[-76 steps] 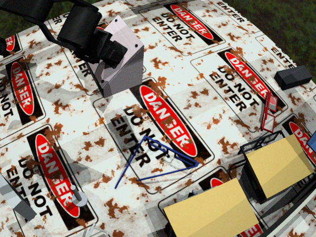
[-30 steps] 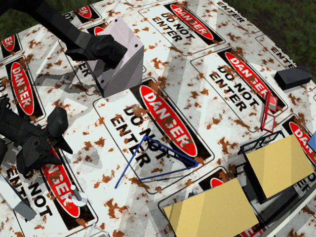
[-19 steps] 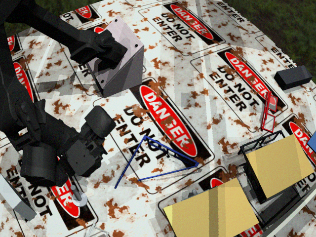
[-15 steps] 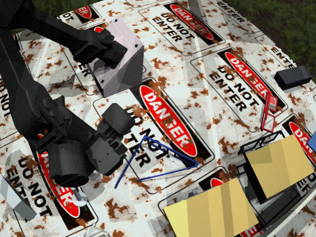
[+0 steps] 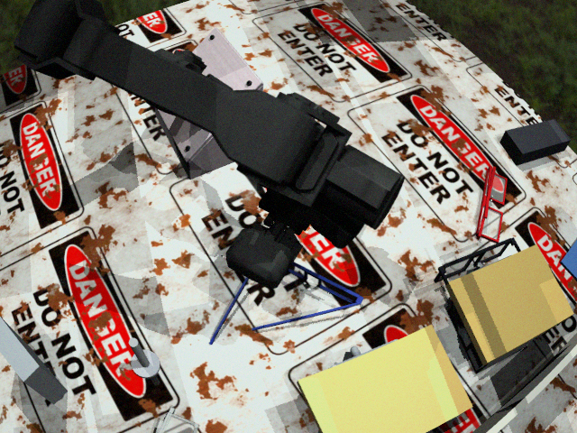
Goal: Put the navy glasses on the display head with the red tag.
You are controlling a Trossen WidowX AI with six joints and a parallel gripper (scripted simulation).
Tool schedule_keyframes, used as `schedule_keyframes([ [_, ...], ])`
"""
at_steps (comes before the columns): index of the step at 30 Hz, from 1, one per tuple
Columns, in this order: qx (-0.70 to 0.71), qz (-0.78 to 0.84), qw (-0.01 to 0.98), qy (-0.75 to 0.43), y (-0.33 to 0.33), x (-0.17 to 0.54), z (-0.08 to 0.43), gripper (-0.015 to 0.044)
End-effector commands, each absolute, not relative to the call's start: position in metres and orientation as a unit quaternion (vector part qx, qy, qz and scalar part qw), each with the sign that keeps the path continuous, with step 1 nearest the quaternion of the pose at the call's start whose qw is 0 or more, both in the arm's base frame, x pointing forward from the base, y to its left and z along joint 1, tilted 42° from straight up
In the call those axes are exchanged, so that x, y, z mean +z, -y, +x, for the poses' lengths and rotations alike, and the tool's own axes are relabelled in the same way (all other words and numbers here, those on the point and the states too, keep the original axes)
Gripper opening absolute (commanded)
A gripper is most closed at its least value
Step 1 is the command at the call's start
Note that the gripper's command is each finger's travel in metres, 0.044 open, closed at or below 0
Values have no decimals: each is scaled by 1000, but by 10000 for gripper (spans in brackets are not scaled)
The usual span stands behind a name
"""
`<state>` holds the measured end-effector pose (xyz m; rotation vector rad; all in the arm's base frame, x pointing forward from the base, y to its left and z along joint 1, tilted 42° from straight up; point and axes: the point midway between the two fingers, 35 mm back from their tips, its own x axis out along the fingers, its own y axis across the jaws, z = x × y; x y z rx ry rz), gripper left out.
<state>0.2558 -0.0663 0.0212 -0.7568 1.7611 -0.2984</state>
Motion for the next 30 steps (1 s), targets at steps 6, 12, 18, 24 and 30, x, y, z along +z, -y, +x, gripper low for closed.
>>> schedule_keyframes([
  [6,-139,-332,561,-745,65,19,256,120],
  [12,-139,-332,561,-745,65,19,256,120],
  [18,-139,-332,561,-745,69,14,255,120],
  [24,-138,-332,562,-745,74,6,255,120],
  [30,-138,-332,562,-745,80,-2,253,120],
])
